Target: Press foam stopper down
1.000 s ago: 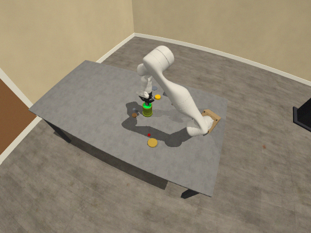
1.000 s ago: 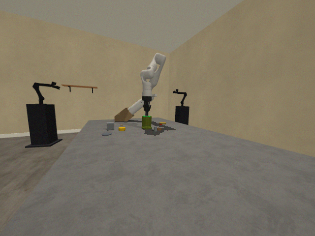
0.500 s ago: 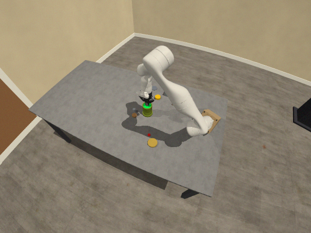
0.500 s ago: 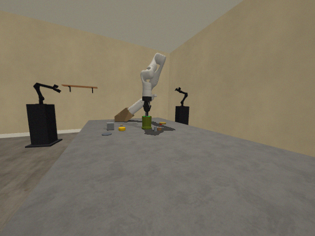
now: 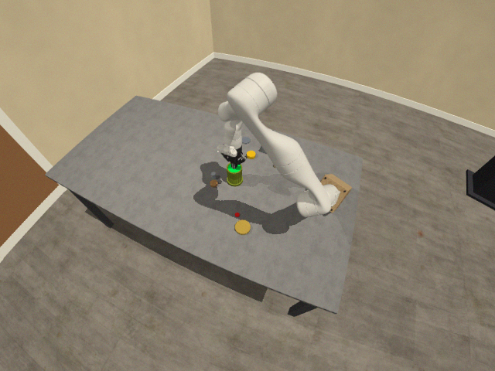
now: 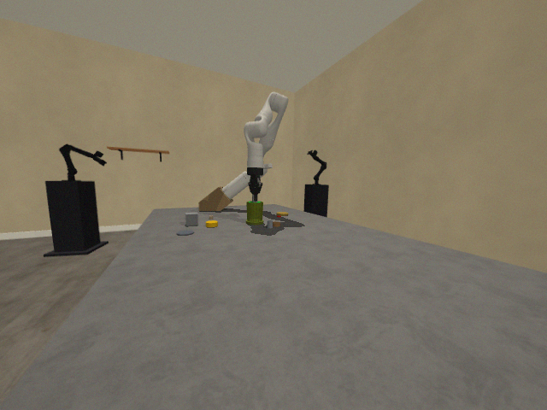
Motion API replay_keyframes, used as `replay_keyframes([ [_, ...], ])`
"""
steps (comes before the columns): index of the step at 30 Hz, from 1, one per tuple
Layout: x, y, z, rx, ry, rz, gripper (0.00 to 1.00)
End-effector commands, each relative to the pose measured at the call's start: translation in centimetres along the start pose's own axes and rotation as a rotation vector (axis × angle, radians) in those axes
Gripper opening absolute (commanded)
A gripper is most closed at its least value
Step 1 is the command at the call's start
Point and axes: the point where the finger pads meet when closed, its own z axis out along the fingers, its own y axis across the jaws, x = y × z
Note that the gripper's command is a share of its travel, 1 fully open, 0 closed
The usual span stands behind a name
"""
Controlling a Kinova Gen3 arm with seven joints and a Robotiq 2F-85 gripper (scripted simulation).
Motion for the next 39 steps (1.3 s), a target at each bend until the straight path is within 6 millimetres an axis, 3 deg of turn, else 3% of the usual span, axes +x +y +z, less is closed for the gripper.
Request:
replay_keyframes([
  [1,0.0,0.0,0.1,0.001,0.001,0.0,0.0],
  [25,0.0,0.0,0.0,0.001,0.001,0.0,0.0],
  [39,0.0,0.0,-2.7,0.001,0.001,0.0,0.0],
])
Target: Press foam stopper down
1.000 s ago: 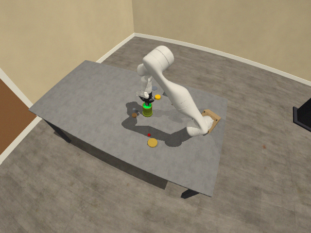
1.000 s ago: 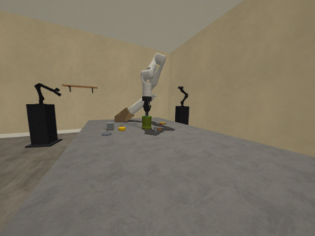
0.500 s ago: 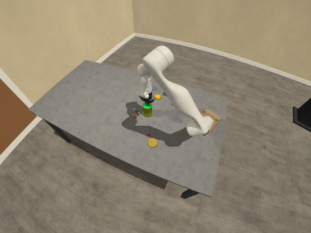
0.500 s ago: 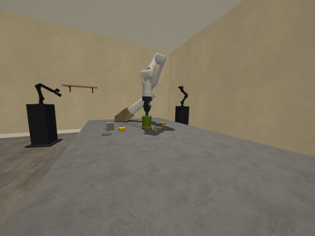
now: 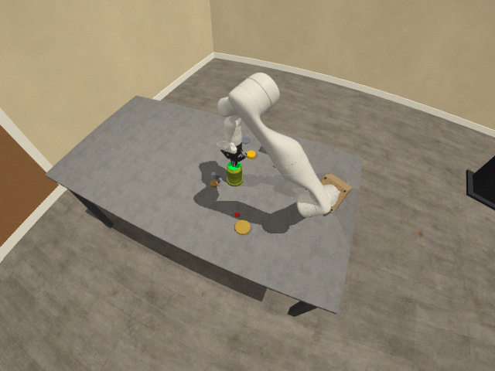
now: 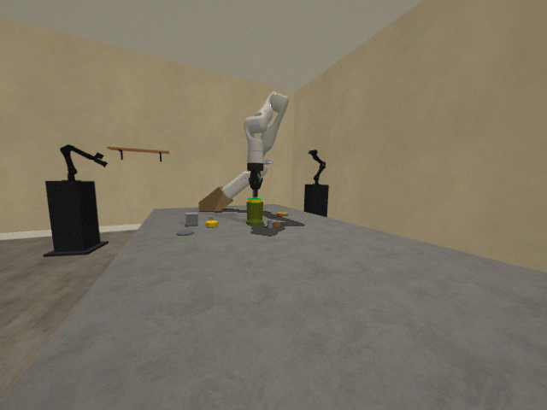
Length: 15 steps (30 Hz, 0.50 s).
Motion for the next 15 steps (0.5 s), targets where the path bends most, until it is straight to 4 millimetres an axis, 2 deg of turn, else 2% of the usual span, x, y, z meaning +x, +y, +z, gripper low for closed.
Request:
replay_keyframes([
  [1,-0.2,0.1,-0.9,-0.007,-0.006,0.001,0.0],
  [8,-0.1,0.1,-2.6,-0.007,-0.006,0.001,0.0],
  [15,-0.1,0.1,-3.0,-0.007,-0.006,0.001,0.0],
])
